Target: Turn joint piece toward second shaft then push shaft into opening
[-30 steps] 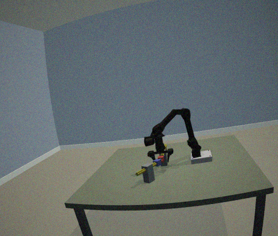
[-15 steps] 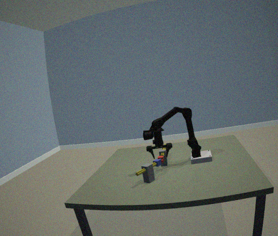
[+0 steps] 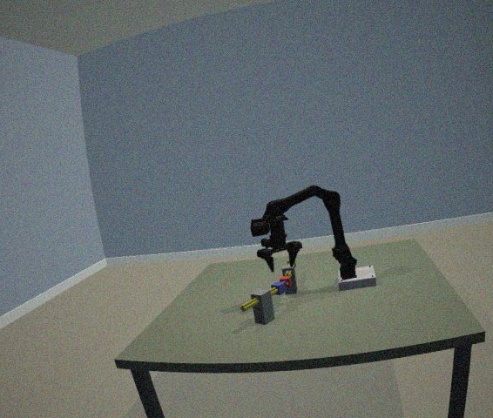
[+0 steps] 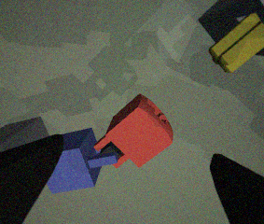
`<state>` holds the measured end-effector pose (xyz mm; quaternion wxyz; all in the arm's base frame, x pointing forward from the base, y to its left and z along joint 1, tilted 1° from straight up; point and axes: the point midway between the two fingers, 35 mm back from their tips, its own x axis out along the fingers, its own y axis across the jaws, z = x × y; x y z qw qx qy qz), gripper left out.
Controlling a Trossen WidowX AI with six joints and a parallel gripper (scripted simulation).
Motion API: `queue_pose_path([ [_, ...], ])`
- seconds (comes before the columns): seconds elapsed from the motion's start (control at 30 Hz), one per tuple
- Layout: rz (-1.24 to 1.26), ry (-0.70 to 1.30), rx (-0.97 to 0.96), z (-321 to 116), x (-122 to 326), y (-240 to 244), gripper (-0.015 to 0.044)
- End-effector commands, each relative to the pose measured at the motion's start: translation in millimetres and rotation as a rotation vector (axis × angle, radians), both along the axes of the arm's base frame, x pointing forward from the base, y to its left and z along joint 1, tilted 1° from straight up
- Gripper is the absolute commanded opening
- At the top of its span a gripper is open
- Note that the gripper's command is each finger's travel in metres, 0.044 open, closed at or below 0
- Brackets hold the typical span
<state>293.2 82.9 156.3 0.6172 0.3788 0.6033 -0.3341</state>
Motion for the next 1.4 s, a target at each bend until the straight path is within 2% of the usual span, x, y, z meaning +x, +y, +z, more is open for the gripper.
queue_pose_path([
  [0.0, 0.116, -0.007, -0.014, 11, 0, -1, 0.0440],
  [0.63, 0.722, -0.033, -0.060, 68, -10, -3, 0.0440],
  [0.9, 0.685, -0.031, -0.045, 67, -10, -4, 0.0440],
  [1.37, 0.260, 0.007, 0.126, 46, -12, -35, 0.0440],
])
